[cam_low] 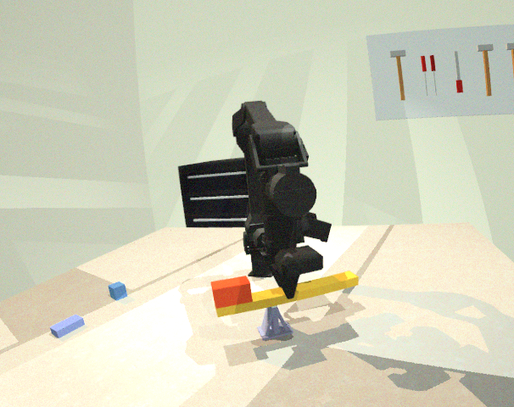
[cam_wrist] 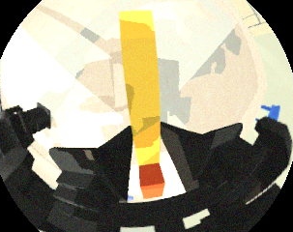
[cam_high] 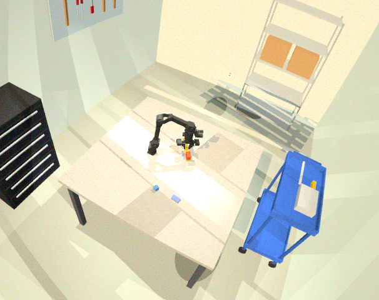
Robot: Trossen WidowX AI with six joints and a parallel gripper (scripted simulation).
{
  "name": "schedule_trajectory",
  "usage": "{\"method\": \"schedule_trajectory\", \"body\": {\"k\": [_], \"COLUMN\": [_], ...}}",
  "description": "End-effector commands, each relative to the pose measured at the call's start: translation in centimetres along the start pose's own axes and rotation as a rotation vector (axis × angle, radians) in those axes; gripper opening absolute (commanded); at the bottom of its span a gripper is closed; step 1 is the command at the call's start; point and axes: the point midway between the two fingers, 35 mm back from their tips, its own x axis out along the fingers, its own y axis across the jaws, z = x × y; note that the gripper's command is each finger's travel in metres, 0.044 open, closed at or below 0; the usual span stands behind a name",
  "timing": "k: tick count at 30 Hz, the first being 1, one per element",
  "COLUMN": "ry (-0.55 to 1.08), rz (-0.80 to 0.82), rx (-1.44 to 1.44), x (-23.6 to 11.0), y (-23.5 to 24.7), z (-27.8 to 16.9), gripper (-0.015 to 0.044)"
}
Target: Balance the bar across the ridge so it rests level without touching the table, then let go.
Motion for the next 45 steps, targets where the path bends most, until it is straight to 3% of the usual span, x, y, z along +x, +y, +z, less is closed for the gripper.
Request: {"method": "schedule_trajectory", "body": {"k": [1,31,37,45], "ry": [-0.004,0.0,0.0,0.0], "rz": [0.003,0.0,0.0,0.0], "rx": [0.005,0.0,0.0,0.0], "x": [0.1,0.0,0.0,0.0], "y": [0.01,0.0,0.0,0.0], "z": [0.04,0.0,0.0,0.0], "gripper": [0.0,0.0,0.0157,0.0167]}}
